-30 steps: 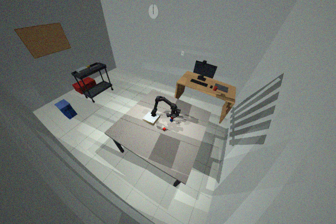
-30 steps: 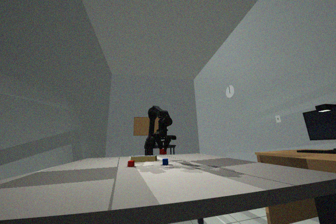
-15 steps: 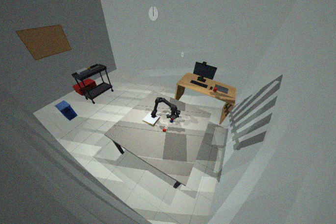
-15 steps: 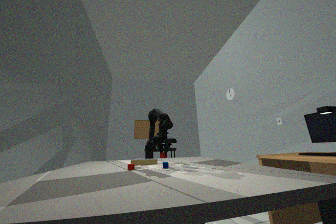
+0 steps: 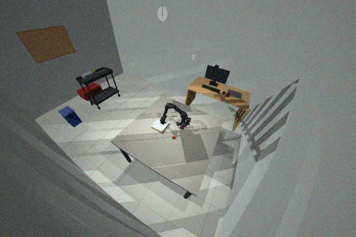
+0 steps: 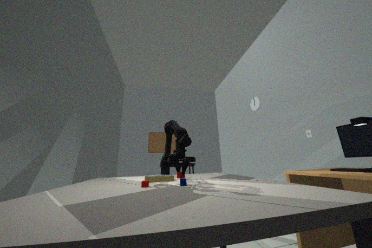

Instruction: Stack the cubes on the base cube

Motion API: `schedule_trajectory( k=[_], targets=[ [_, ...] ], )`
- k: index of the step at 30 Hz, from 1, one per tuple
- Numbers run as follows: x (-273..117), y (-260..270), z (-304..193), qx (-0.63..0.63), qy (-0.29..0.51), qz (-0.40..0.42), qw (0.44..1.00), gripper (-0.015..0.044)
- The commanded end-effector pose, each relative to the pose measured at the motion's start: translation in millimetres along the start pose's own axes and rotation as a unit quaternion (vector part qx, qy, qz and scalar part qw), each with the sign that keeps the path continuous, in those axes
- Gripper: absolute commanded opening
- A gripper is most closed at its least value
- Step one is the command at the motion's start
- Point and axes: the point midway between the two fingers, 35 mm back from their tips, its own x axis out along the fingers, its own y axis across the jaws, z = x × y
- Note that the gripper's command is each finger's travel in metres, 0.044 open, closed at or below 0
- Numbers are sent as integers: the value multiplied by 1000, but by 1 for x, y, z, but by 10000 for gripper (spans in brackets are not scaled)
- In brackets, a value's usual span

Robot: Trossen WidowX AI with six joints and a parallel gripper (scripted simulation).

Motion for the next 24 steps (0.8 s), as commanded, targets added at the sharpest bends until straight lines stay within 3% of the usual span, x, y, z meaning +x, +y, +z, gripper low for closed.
schedule_trajectory(
  k=[1, 23, 24],
  targets=[
    [3, -1, -1, 3, 2, -1, 1000, 105],
    [5, -1, -1, -1, 2, -1, 1000, 105],
    [5, -1, -1, -1, 2, -1, 1000, 131]
  ],
)
